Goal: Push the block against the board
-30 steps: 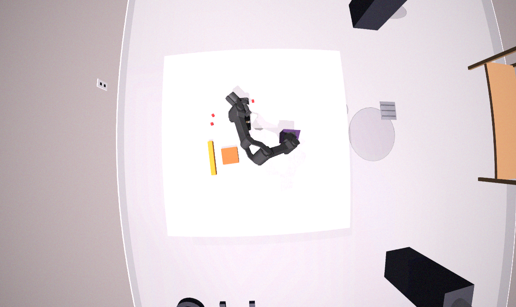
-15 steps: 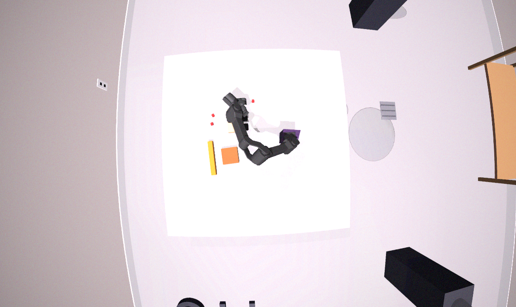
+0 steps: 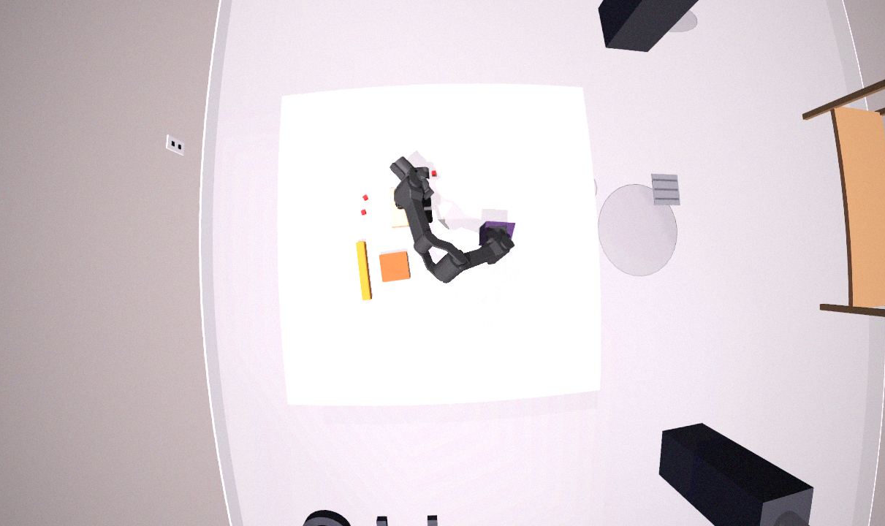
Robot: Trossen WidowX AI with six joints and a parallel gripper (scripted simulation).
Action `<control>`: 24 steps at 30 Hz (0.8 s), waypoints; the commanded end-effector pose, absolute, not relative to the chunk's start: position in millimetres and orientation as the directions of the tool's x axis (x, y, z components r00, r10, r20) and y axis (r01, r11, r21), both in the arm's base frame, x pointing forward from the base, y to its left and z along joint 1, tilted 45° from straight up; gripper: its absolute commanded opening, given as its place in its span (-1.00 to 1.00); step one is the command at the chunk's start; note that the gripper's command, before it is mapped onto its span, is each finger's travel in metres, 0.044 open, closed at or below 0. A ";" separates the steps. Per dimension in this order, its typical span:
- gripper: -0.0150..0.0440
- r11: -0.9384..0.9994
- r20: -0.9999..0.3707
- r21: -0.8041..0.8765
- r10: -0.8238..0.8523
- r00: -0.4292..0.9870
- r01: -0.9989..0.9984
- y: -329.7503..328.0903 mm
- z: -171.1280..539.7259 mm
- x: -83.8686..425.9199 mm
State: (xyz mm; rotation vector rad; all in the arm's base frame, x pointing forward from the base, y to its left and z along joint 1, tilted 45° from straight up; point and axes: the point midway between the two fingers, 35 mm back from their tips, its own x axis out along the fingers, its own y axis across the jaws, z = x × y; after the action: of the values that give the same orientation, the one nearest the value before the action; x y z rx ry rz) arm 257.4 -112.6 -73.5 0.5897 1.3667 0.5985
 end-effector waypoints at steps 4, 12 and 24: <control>-0.49 0.720 -0.713 0.692 0.693 0.106 -0.052 -112.8 -74.5 244.0; -0.49 0.720 -0.713 0.692 0.693 0.105 -0.052 -111.4 -75.8 231.2; -0.49 0.721 -0.714 0.691 0.692 0.105 -0.051 -146.7 -39.7 230.5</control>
State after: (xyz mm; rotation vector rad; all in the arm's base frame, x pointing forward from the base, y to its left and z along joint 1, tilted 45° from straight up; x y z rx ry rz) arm 231.6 -143.8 -43.6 0.5903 1.3633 0.5900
